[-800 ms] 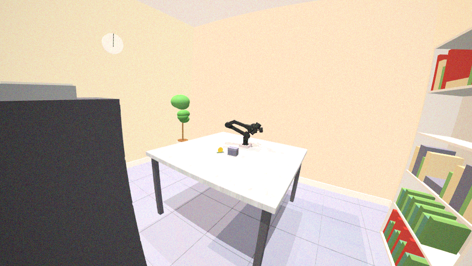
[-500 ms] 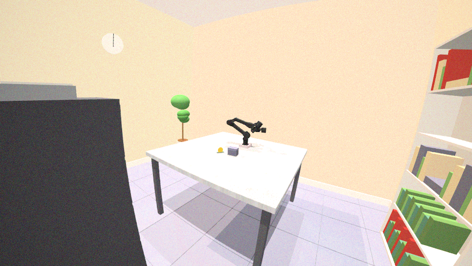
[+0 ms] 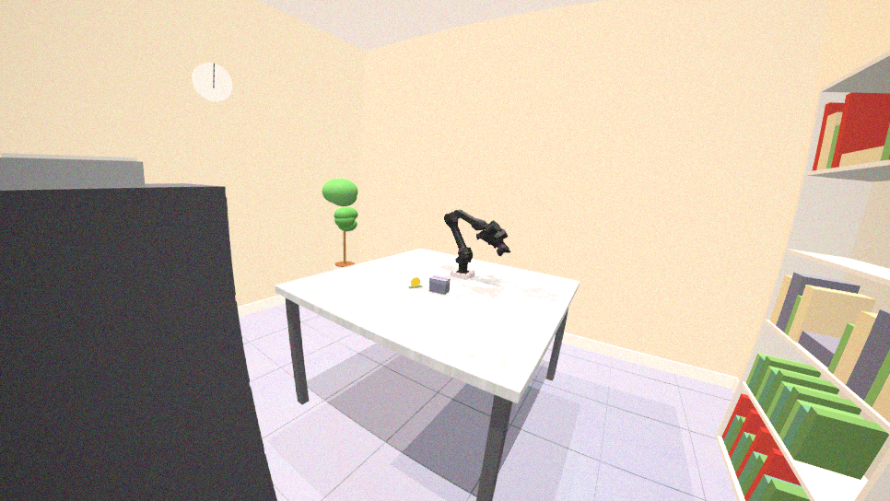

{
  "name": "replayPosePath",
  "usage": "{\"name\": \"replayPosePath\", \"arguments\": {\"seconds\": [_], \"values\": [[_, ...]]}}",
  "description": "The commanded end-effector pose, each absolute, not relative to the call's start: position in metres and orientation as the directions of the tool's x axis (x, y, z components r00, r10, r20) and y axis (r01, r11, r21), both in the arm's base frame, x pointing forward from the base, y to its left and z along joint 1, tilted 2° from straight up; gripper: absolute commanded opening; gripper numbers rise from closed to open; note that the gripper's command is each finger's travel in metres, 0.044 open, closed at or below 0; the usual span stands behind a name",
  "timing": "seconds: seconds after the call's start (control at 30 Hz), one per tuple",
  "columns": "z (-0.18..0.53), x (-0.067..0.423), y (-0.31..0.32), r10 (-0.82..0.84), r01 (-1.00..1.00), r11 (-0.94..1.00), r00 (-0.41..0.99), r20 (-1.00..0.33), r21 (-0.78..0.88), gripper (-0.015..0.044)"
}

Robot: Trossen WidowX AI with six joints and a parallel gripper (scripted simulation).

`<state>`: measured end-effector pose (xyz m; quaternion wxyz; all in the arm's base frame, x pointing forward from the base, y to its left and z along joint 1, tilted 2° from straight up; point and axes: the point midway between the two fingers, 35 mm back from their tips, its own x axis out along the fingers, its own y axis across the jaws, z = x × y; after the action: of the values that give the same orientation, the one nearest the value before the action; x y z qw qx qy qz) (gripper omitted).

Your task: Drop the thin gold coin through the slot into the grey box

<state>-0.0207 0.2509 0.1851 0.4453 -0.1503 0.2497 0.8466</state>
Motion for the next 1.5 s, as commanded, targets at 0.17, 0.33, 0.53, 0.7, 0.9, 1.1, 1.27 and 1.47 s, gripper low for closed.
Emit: {"name": "replayPosePath", "arguments": {"seconds": [0.17,0.33,0.53,0.7,0.9,1.1,1.27,1.47], "values": [[0.183,0.125,0.256,0.719,-0.9,0.184,-0.151,-0.679,0.396,0.0161],[0.179,0.203,0.225,0.632,-0.758,0.519,0.03,-0.774,0.395,0.0161],[0.172,0.281,0.158,0.46,-0.455,0.821,0.169,-0.872,0.345,0.0161],[0.165,0.326,0.085,0.298,-0.152,0.951,0.207,-0.932,0.27,0.0161],[0.155,0.353,-0.012,0.118,0.213,0.965,0.17,-0.978,0.153,0.0161],[0.146,0.351,-0.112,-0.019,0.525,0.851,0.064,-0.998,0.018,0.0161],[0.144,0.343,-0.128,-0.037,0.57,0.821,0.04,-0.999,-0.007,0.0161],[0.126,0.344,-0.129,-0.037,0.57,0.821,0.04,-0.999,-0.007,0.0161]]}}
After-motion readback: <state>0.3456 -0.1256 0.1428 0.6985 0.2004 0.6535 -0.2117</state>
